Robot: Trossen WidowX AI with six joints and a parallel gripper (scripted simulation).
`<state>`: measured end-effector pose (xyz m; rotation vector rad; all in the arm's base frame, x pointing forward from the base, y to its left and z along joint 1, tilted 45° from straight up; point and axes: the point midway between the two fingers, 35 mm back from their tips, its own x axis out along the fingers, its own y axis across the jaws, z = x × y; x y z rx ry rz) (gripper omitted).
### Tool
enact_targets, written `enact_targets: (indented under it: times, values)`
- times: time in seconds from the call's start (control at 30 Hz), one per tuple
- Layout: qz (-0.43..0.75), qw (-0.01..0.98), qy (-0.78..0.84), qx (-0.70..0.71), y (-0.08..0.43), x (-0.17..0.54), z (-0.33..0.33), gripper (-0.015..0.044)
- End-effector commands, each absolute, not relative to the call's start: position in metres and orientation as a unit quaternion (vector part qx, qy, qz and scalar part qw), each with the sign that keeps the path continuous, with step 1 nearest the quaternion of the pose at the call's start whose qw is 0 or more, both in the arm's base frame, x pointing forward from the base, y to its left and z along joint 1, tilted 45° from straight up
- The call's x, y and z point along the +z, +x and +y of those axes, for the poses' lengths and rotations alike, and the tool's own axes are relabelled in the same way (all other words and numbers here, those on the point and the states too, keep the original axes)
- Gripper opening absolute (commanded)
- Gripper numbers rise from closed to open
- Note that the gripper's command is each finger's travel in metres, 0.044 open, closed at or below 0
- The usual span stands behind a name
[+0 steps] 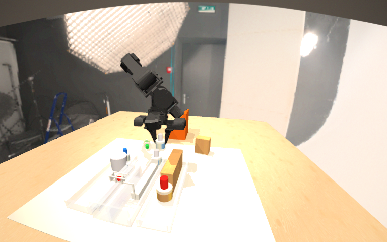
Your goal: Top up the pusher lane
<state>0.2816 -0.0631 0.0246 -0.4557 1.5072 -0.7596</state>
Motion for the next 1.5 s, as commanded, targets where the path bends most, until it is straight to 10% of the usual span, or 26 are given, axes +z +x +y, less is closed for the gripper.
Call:
enact_targets:
  times: [0.0, 1.47]
  values:
    - [0.662, 0.64, -0.203, -0.334, 0.281, 0.019, -0.071, 0.0]
    - [0.661, 0.64, -0.203, -0.334, 0.291, 0.009, -0.084, 0.0]
